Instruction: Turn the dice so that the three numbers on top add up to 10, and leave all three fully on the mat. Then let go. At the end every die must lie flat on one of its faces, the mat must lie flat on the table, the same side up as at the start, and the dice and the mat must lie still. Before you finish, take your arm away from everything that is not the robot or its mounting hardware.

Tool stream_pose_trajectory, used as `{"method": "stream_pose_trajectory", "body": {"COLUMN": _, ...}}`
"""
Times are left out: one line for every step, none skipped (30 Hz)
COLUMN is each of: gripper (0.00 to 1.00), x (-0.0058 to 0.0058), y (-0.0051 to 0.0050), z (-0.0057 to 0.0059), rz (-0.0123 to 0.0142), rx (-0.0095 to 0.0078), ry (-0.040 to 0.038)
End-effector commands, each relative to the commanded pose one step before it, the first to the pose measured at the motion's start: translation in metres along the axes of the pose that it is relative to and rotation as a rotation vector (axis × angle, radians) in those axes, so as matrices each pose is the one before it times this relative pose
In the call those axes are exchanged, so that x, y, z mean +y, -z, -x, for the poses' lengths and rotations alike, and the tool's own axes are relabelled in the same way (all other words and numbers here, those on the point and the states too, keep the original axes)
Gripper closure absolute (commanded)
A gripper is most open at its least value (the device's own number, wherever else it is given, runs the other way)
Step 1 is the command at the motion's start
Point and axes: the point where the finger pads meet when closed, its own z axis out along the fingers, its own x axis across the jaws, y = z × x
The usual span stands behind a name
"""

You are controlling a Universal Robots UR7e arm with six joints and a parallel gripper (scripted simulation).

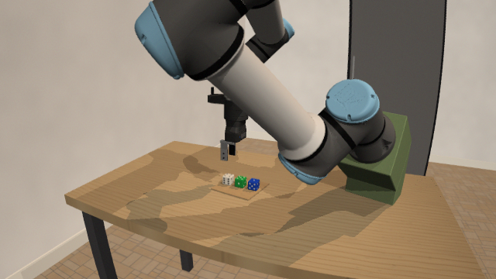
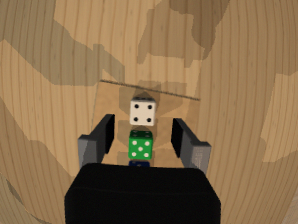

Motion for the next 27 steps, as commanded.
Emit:
{"method": "stream_pose_trajectory", "body": {"gripper": 0.0, "x": -0.00021, "y": 0.00049, "z": -0.00016, "rz": -0.00052, "rx": 0.00032, "ry": 0.00027}}
{"method": "stream_pose_trajectory", "body": {"gripper": 0.0, "x": 0.0, "y": 0.0, "z": 0.0, "rz": 0.0, "rx": 0.0, "ry": 0.0}}
{"method": "stream_pose_trajectory", "body": {"gripper": 0.0, "x": 0.0, "y": 0.0, "z": 0.0, "rz": 0.0, "rx": 0.0, "ry": 0.0}}
{"method": "stream_pose_trajectory", "body": {"gripper": 0.0, "x": 0.0, "y": 0.0, "z": 0.0, "rz": 0.0, "rx": 0.0, "ry": 0.0}}
{"method": "stream_pose_trajectory", "body": {"gripper": 0.0, "x": 0.0, "y": 0.0, "z": 0.0, "rz": 0.0, "rx": 0.0, "ry": 0.0}}
{"method": "stream_pose_trajectory", "body": {"gripper": 0.0, "x": 0.0, "y": 0.0, "z": 0.0, "rz": 0.0, "rx": 0.0, "ry": 0.0}}
{"method": "stream_pose_trajectory", "body": {"gripper": 0.0, "x": 0.0, "y": 0.0, "z": 0.0, "rz": 0.0, "rx": 0.0, "ry": 0.0}}
{"method": "stream_pose_trajectory", "body": {"gripper": 0.0, "x": 0.0, "y": 0.0, "z": 0.0, "rz": 0.0, "rx": 0.0, "ry": 0.0}}
{"method": "stream_pose_trajectory", "body": {"gripper": 0.0, "x": 0.0, "y": 0.0, "z": 0.0, "rz": 0.0, "rx": 0.0, "ry": 0.0}}
{"method": "stream_pose_trajectory", "body": {"gripper": 0.0, "x": 0.0, "y": 0.0, "z": 0.0, "rz": 0.0, "rx": 0.0, "ry": 0.0}}
{"method": "stream_pose_trajectory", "body": {"gripper": 0.0, "x": 0.0, "y": 0.00003, "z": 0.0, "rz": 0.0, "rx": 0.0, "ry": 0.0}}
{"method": "stream_pose_trajectory", "body": {"gripper": 0.0, "x": 0.0, "y": 0.00017, "z": 0.0, "rz": 0.0, "rx": 0.0, "ry": 0.0}}
{"method": "stream_pose_trajectory", "body": {"gripper": 0.0, "x": 0.0, "y": 0.00044, "z": 0.0, "rz": 0.0, "rx": 0.0, "ry": 0.0}}
{"method": "stream_pose_trajectory", "body": {"gripper": 0.0, "x": 0.0, "y": 0.0008, "z": 0.0, "rz": 0.0, "rx": 0.00001, "ry": 0.0}}
{"method": "stream_pose_trajectory", "body": {"gripper": 0.0, "x": 0.0, "y": 0.00122, "z": 0.0, "rz": 0.0, "rx": 0.0, "ry": 0.0}}
{"method": "stream_pose_trajectory", "body": {"gripper": 0.0, "x": 0.0, "y": 0.00169, "z": 0.00001, "rz": 0.0, "rx": -0.00001, "ry": 0.0}}
{"method": "stream_pose_trajectory", "body": {"gripper": 0.0, "x": 0.0, "y": 0.00219, "z": -0.00001, "rz": 0.0, "rx": 0.00001, "ry": 0.0}}
{"method": "stream_pose_trajectory", "body": {"gripper": 0.0, "x": 0.00001, "y": 0.00269, "z": 0.00001, "rz": 0.0, "rx": -0.00001, "ry": 0.0}}
{"method": "stream_pose_trajectory", "body": {"gripper": 0.0, "x": -0.00001, "y": 0.00319, "z": -0.00001, "rz": 0.0, "rx": 0.00001, "ry": 0.0}}
{"method": "stream_pose_trajectory", "body": {"gripper": 0.0, "x": 0.0, "y": 0.00366, "z": 0.0, "rz": 0.0, "rx": 0.0, "ry": 0.0}}
{"method": "stream_pose_trajectory", "body": {"gripper": 0.0, "x": 0.0, "y": 0.0, "z": 0.0, "rz": 0.0, "rx": 0.0, "ry": 0.0}}
{"method": "stream_pose_trajectory", "body": {"gripper": 0.0, "x": 0.0, "y": 0.0, "z": 0.0, "rz": 0.0, "rx": 0.0, "ry": 0.0}}
{"method": "stream_pose_trajectory", "body": {"gripper": 0.0, "x": 0.0, "y": 0.0041, "z": 0.0, "rz": 0.0, "rx": 0.0, "ry": 0.0}}
{"method": "stream_pose_trajectory", "body": {"gripper": 0.0, "x": 0.0, "y": 0.00449, "z": 0.0, "rz": 0.0, "rx": 0.0, "ry": 0.0}}
{"method": "stream_pose_trajectory", "body": {"gripper": 0.0, "x": 0.0, "y": 0.00482, "z": 0.0, "rz": 0.0, "rx": 0.0, "ry": 0.0}}
{"method": "stream_pose_trajectory", "body": {"gripper": 0.0, "x": 0.0, "y": 0.00508, "z": 0.0, "rz": 0.0, "rx": 0.0, "ry": 0.0}}
{"method": "stream_pose_trajectory", "body": {"gripper": 0.0, "x": 0.0, "y": 0.00526, "z": 0.0, "rz": 0.0, "rx": 0.0, "ry": 0.0}}
